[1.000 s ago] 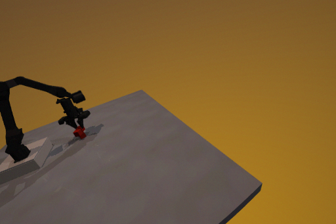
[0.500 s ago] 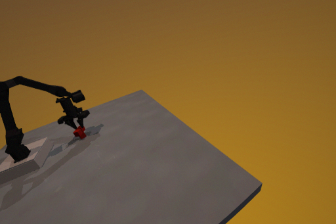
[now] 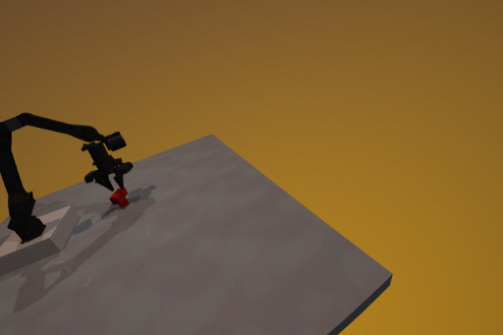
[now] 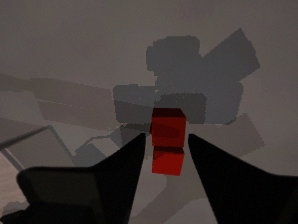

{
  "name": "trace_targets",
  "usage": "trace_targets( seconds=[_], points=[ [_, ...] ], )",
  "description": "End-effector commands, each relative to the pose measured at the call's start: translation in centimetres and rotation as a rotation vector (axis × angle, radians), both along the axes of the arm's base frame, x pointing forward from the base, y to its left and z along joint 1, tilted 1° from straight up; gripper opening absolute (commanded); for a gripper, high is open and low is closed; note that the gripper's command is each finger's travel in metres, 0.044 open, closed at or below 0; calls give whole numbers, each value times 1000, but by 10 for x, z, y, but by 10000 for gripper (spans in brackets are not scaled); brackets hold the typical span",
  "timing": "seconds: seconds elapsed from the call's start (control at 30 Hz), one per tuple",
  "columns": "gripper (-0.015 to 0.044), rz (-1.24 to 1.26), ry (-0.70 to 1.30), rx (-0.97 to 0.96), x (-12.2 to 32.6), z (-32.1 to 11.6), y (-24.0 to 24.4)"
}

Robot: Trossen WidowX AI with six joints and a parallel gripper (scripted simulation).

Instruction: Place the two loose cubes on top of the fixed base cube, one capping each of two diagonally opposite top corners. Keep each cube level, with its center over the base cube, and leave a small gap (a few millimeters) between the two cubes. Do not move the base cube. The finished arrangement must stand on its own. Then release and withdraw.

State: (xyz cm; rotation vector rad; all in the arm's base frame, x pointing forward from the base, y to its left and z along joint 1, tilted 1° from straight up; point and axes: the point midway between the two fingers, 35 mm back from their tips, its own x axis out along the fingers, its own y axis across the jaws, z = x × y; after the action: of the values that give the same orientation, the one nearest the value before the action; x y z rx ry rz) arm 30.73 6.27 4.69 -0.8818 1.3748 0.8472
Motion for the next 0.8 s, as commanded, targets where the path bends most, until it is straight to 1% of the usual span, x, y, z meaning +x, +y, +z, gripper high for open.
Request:
trace_targets(
  seconds=[0.0, 0.77],
  points=[
    [205, -1, -12, 3, 2, 8, 1],
    [205, -1, -12, 3, 1, 29, 1]
  ],
)
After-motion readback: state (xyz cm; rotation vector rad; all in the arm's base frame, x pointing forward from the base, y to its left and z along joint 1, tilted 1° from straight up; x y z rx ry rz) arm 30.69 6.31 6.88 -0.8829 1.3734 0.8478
